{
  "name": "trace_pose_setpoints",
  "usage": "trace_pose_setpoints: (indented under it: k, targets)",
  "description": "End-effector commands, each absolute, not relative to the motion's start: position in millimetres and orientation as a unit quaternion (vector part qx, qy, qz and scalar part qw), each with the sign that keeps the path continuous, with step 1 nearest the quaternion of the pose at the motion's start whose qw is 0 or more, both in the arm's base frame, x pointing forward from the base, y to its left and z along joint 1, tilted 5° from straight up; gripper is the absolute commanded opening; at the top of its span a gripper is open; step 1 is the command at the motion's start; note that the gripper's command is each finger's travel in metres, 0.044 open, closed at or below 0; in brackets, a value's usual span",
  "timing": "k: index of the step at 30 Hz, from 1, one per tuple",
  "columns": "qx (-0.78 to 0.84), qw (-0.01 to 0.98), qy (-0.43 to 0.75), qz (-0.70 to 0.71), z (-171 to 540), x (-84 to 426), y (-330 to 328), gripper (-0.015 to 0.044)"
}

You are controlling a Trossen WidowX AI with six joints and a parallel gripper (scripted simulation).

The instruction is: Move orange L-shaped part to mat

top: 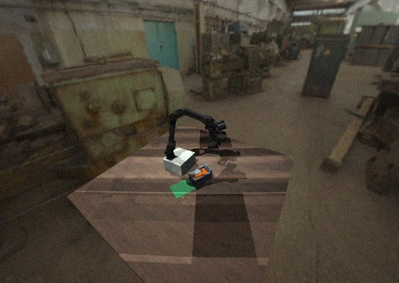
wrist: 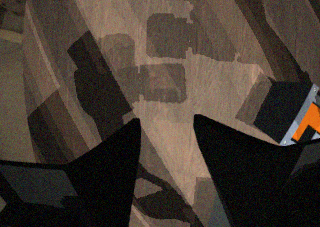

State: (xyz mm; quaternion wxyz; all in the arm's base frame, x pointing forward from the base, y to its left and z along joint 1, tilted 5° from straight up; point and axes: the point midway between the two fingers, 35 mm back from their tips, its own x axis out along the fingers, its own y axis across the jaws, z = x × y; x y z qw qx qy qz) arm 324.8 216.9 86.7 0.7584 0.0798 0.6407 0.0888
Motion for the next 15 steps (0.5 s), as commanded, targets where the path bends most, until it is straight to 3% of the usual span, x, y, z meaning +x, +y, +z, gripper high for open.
trace_pose_setpoints:
  k: [1, 7, 15]
  targets:
    - [0.111, 0.728, 0.675, -0.027, 70.6, 330.5, 144.6, 0.018]
    - [0.155, 0.671, 0.707, -0.16, 61.4, 321.0, 58.4, 0.018]
    - [0.156, 0.669, 0.708, -0.164, 58.1, 320.6, 56.1, 0.018]
